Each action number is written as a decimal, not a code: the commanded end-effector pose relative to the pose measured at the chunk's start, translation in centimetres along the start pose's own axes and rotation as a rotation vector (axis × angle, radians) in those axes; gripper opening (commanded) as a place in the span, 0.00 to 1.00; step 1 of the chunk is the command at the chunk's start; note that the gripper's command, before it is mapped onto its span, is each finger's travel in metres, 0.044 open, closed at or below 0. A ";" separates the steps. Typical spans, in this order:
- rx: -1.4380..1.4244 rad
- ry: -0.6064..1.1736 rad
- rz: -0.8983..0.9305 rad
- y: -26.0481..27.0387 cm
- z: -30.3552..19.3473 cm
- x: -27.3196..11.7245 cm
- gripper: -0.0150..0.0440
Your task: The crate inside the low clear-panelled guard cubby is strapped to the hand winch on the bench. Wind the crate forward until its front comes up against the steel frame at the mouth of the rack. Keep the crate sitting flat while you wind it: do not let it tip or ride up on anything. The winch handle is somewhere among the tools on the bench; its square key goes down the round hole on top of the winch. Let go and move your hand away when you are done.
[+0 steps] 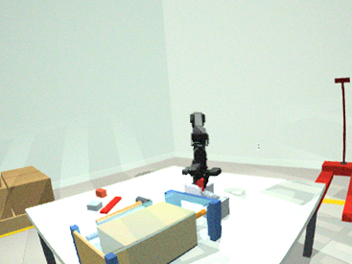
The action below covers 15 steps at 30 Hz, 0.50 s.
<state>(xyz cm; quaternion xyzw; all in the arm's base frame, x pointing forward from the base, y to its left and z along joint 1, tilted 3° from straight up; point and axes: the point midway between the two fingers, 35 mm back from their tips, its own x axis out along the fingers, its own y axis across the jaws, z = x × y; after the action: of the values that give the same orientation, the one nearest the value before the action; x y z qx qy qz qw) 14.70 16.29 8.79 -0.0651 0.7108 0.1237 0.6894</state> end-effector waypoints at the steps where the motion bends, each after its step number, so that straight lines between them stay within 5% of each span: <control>1: 0.010 -0.020 -0.020 -0.6 1.4 0.1 0.25; 15: 0.010 -0.022 -0.020 -1.0 3.2 0.1 0.25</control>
<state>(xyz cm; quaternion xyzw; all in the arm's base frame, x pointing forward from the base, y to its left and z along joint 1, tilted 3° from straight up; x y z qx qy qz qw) 16.43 16.11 8.75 -0.0674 0.7127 0.1215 0.6876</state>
